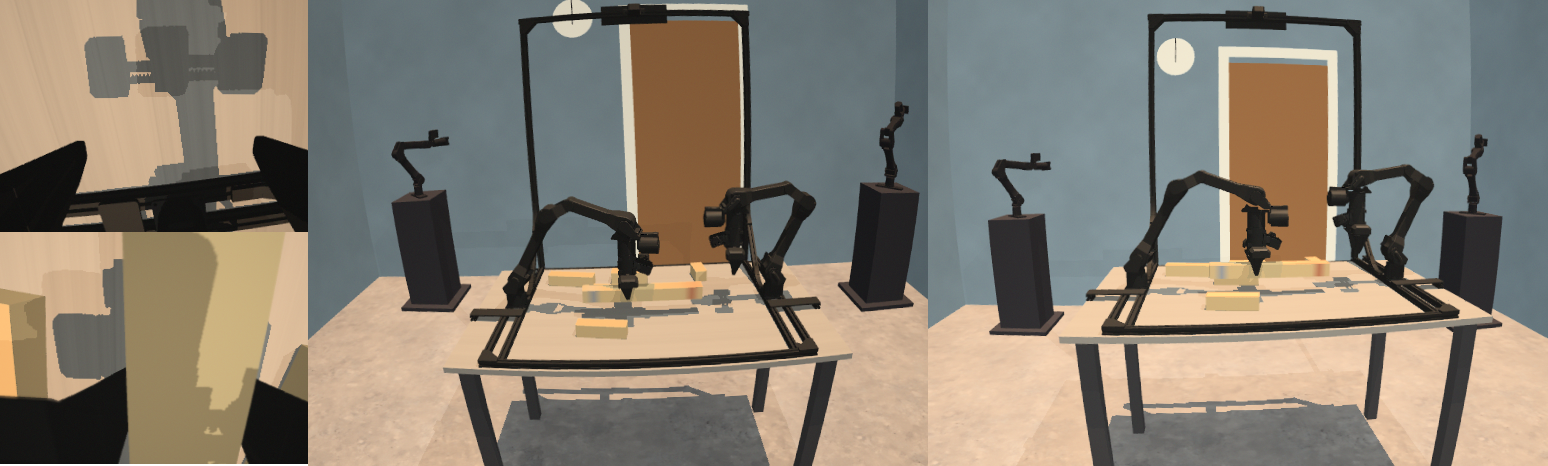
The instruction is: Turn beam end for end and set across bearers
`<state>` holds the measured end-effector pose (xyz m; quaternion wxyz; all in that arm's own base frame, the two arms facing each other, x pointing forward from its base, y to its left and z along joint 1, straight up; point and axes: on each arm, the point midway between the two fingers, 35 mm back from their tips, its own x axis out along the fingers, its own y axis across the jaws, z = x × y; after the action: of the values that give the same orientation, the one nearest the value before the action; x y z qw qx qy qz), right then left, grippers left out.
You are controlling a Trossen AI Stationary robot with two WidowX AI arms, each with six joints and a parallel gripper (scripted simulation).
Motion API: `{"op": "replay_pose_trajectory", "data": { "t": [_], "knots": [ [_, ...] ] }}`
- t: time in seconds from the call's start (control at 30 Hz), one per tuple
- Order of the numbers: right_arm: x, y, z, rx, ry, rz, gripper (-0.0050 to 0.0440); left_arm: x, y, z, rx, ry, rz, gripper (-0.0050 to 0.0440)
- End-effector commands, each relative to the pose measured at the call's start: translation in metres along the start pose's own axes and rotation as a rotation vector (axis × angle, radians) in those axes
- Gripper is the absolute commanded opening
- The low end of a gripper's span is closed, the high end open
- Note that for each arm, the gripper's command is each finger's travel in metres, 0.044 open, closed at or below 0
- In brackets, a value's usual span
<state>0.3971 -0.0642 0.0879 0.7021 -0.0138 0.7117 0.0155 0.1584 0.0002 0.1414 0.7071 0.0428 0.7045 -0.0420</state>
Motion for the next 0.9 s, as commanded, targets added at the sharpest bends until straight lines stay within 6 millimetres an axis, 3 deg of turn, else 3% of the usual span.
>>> {"op": "replay_pose_trajectory", "data": {
  "t": [0.0,0.87],
  "knots": [
    [-0.0040,-0.0008,-0.0005,-0.036,-0.013,-0.003,0.0000,0.0005,-0.0003,-0.0009,-0.002,0.004,-0.001,0.0440],
    [-0.0039,-0.0039,-0.0070,-0.270,-0.013,-0.004,0.0000,0.0005,-0.0003,-0.0009,-0.002,0.004,-0.001,0.0440]
  ]
}}
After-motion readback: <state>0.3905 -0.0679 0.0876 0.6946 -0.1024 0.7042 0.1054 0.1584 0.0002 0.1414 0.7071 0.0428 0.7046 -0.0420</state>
